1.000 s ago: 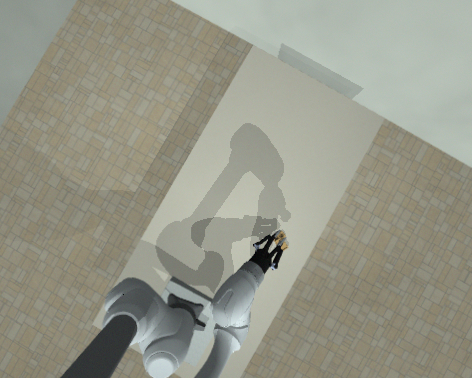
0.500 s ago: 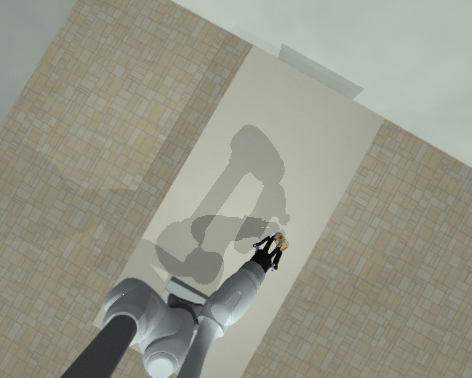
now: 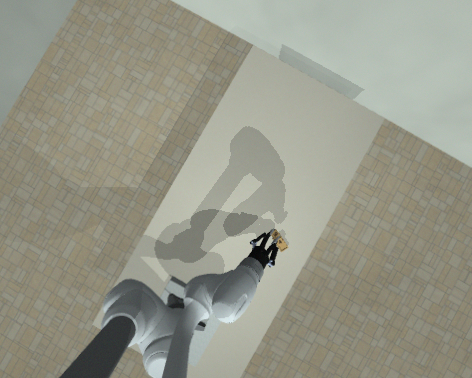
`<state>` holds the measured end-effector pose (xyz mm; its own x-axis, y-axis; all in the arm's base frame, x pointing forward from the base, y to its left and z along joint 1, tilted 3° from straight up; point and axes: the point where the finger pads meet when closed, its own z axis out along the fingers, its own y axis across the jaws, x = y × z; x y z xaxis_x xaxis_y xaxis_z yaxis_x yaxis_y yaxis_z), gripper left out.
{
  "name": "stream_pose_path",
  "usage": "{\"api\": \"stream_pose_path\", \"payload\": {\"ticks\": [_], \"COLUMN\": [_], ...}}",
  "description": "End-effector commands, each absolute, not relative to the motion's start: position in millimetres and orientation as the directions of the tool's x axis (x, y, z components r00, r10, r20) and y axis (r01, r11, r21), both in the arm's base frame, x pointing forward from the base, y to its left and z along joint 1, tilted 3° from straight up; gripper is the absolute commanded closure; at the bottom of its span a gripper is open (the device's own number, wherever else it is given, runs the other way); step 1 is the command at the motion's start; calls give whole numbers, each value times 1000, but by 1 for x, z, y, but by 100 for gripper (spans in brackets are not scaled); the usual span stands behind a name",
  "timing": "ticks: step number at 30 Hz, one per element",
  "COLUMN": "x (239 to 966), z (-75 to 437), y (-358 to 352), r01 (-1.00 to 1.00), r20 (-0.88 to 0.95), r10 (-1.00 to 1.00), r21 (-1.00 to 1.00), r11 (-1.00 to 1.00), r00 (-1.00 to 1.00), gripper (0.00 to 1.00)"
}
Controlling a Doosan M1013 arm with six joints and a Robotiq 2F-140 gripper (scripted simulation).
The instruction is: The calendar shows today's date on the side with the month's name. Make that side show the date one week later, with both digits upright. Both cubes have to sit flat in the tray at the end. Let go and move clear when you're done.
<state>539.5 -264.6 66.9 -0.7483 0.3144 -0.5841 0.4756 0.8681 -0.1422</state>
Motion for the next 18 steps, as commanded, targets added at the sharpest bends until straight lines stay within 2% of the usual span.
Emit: {"api": "stream_pose_path", "payload": {"ticks": [1, 18], "x": [542, 557], "z": [68, 71], "y": [-261, -241], "r01": [459, 424], "r20": [-513, -503], "r10": [341, 338], "r21": [-120, -62], "r11": [880, 904], "r00": [-788, -796], "gripper": [75, 75]}}
